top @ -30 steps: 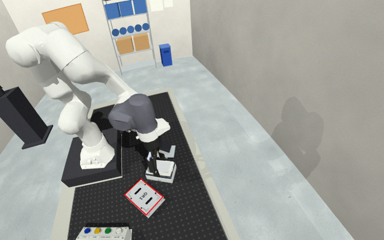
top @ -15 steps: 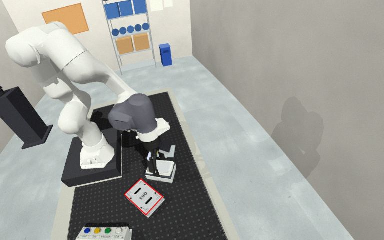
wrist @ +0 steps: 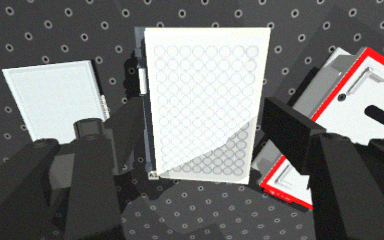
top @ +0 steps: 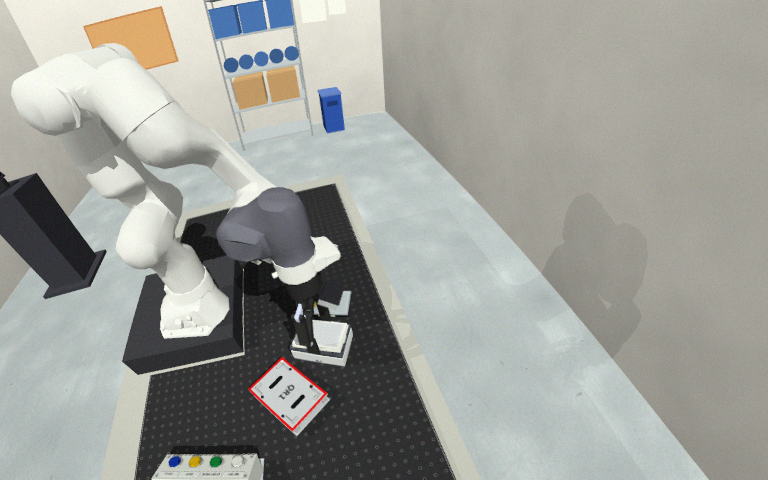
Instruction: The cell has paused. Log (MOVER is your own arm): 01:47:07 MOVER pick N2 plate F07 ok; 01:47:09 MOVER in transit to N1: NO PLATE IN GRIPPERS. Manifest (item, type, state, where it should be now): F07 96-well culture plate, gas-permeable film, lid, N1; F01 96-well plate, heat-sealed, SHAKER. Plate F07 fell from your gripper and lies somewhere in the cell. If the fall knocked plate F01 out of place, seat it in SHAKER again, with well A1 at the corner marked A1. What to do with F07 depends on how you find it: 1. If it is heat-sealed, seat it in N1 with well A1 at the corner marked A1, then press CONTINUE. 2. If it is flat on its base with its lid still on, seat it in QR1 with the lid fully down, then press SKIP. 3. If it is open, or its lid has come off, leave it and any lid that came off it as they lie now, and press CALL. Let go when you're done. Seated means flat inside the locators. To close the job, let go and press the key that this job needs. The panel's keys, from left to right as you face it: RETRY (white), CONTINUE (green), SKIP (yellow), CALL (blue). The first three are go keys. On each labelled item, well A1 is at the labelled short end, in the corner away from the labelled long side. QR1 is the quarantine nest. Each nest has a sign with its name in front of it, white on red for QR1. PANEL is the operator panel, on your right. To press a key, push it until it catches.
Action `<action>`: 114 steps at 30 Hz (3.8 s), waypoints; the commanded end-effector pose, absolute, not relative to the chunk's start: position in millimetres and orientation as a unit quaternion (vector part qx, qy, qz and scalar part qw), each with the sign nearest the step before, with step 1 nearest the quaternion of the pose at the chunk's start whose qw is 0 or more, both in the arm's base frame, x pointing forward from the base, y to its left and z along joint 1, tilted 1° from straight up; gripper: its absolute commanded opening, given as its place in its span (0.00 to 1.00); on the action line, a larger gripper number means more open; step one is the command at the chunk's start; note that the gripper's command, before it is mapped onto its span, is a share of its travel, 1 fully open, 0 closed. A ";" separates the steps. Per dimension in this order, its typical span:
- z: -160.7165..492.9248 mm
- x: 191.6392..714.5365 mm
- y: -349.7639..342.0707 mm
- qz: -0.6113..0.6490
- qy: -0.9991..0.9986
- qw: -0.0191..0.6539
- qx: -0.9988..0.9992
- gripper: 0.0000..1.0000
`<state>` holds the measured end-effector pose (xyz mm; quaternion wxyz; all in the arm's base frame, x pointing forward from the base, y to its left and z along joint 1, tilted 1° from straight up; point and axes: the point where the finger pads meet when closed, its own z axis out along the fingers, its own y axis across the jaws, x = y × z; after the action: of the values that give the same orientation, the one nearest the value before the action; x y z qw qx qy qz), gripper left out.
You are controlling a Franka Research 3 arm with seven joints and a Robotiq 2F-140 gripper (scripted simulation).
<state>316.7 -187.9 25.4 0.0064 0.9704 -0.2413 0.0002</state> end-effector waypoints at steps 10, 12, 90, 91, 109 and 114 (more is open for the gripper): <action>26.6 317.2 -189.1 0.001 -0.240 0.007 0.971 0.10; 26.6 317.2 -189.1 0.001 -0.240 0.007 0.971 0.10; 29.0 317.2 -189.1 0.001 -0.240 0.007 0.971 0.10; 29.4 317.2 -189.1 0.001 -0.240 0.007 0.971 0.10; 38.3 317.2 -188.9 0.001 -0.240 0.007 0.971 0.10; 41.3 317.3 -188.9 0.001 -0.240 0.007 0.971 0.10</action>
<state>317.9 -188.8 39.0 0.0062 0.9714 -0.2373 0.0029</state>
